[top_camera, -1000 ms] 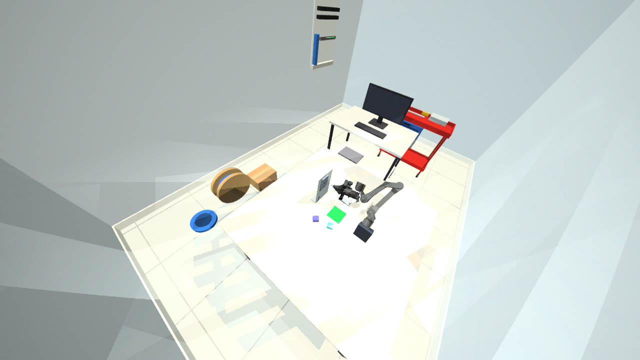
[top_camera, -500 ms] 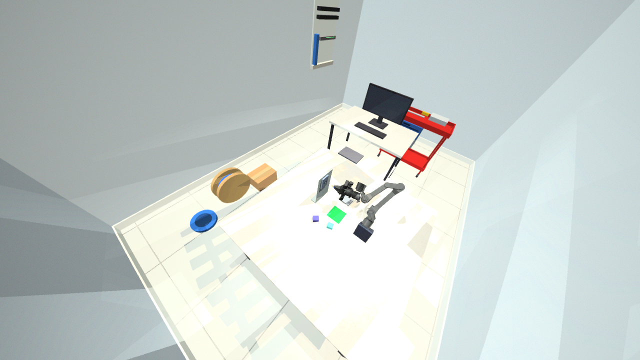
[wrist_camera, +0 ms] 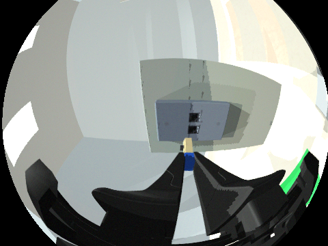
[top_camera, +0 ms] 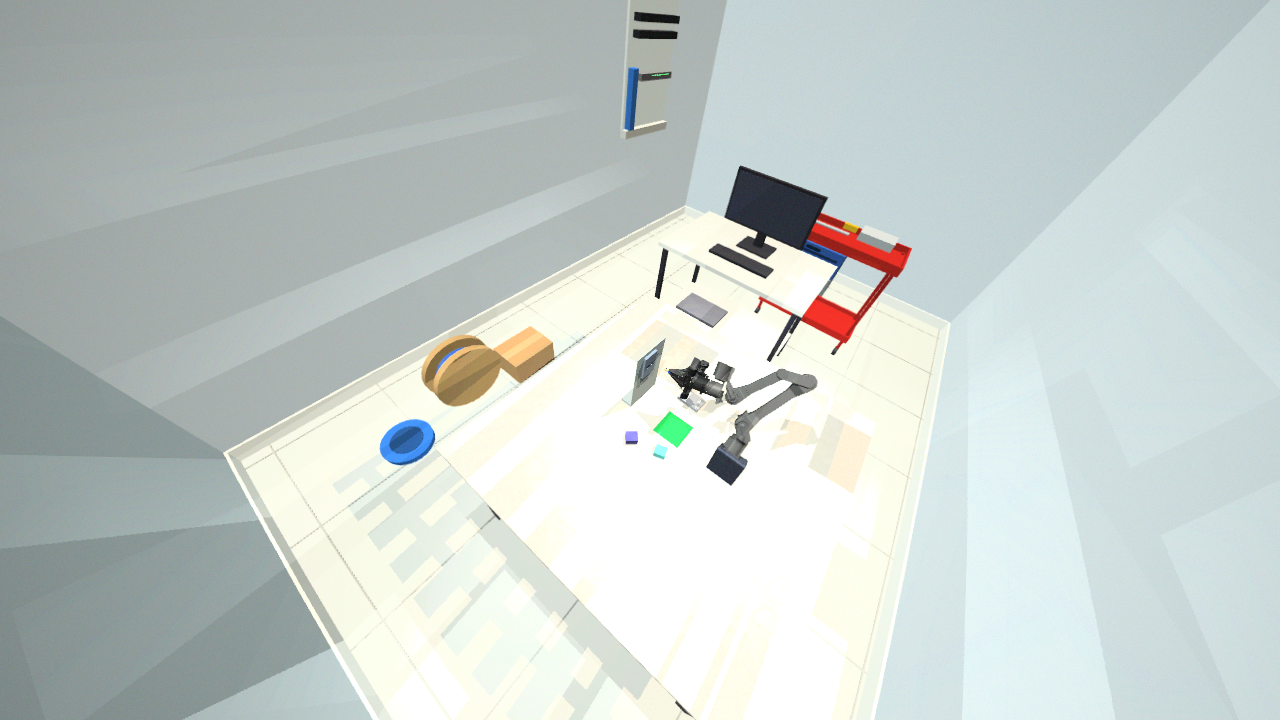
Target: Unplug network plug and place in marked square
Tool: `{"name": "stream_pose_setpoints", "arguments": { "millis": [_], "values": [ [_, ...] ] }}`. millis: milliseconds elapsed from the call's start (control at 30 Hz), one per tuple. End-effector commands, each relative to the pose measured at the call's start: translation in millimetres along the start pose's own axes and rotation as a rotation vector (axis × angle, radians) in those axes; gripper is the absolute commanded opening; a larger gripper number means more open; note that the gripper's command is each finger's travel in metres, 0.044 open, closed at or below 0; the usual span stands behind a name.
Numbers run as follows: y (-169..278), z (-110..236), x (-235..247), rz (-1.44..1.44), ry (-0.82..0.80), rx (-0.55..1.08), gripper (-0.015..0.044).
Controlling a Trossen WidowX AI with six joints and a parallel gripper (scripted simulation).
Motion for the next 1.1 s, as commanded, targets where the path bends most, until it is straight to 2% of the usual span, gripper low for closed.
{"name": "stream_pose_setpoints", "arguments": {
  "millis": [0, 533, 1067],
  "values": [
    [0, 2, 10, -0.003, -0.002, -0.007, 0.0000],
    [8, 15, 37, -0.007, 0.000, -0.003, 0.0000],
    [45, 5, 3, -0.188, 0.398, 0.020, 0.0000]
  ]
}}
Point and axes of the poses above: the point midway between the two fingers, 35 mm back from their tips, its own z axis back along the fingers, its own x axis across the jaws, y = z × x, the point moved 10 cm from there along z, back along the fingers, and after that the axes turned 2 degrees about -z, right-handed, at the moved point
